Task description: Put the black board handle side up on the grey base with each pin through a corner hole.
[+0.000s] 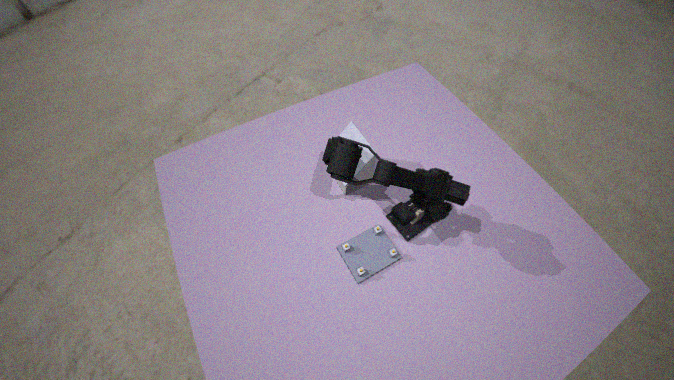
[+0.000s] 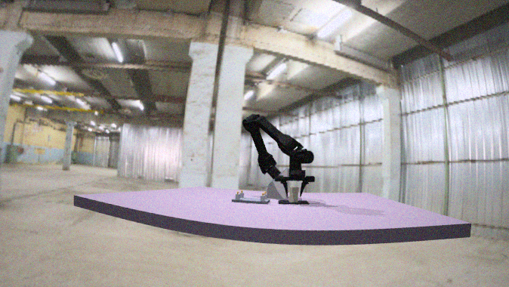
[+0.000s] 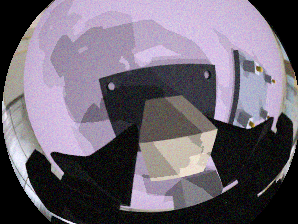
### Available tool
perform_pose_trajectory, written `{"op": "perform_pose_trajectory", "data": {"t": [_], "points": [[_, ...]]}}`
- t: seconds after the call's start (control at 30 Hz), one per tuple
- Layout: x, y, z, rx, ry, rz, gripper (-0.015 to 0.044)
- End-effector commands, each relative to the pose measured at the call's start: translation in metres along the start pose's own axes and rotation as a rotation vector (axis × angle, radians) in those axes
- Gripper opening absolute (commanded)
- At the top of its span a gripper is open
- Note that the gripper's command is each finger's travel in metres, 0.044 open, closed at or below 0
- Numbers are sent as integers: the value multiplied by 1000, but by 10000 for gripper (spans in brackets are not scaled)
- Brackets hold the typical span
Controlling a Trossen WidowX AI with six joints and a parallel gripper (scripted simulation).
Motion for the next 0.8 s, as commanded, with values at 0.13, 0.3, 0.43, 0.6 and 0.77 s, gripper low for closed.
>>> {"op": "perform_pose_trajectory", "data": {"t": [0.13, 0.3, 0.43, 0.6, 0.77], "points": [[-1, 0, 0, 5, -7, 1, 157], [-1, 0, 0, 5, -7, 1, 105], [4, 1, 0, 5, -6, 0, 0], [16, 2, 1, 5, -4, -1, 0], [28, 4, 1, 6, -2, -1, 0]]}}
Point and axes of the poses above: the point midway between the two fingers, 35 mm back from their tips, its own x axis back along the fingers, its own z axis across the jaws, y = z × x, the point moved 2 cm from there along x, back along the fingers, and after that the axes turned 14 degrees about x, right-handed, at the moved point
